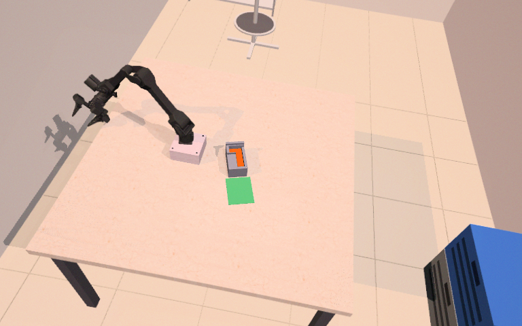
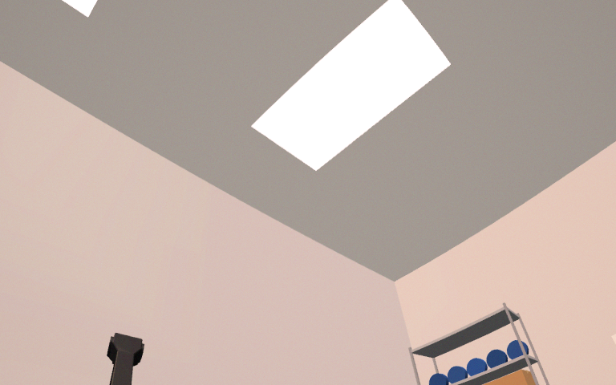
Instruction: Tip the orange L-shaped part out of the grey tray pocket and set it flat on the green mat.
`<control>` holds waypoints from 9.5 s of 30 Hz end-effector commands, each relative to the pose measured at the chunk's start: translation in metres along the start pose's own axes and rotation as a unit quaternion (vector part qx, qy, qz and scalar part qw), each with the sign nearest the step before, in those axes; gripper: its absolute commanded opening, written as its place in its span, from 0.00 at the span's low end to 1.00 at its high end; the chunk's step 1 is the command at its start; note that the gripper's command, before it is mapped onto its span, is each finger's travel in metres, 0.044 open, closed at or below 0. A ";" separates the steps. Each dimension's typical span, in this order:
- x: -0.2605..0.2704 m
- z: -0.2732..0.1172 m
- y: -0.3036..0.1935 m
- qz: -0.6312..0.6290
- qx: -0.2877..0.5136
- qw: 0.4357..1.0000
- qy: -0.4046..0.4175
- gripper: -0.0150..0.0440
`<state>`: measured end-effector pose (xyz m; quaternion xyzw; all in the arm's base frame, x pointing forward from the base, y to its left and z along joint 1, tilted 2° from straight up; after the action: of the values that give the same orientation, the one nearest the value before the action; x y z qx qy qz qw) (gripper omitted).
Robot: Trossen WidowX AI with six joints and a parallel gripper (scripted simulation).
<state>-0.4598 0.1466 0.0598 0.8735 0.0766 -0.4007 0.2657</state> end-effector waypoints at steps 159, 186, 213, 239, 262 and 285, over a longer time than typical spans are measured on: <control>0.468 -0.391 0.389 0.554 0.096 -0.666 -0.490 0.56; 0.399 -0.432 0.438 0.555 0.092 -0.667 -0.489 0.56; 0.402 -0.430 0.446 0.492 0.049 -0.714 -0.495 0.73; 0.418 -0.408 0.509 -0.081 -0.275 -0.863 -0.415 0.73; 0.454 -0.385 0.490 -0.081 -0.275 -0.863 -0.415 0.73; 0.477 -0.368 0.477 -0.081 -0.275 -0.863 -0.415 0.73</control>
<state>0.2668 -0.1018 0.1008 0.9998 -0.0025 0.0193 -0.0100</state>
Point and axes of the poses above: the point midway between the two fingers, 35 mm back from their tips, its own z axis out along the fingers, its own x axis across the jaws, y = z × x, the point moved 6 cm from there along -z, back along the fingers, and after that the axes turned 8 degrees about z, right-handed, at the moved point
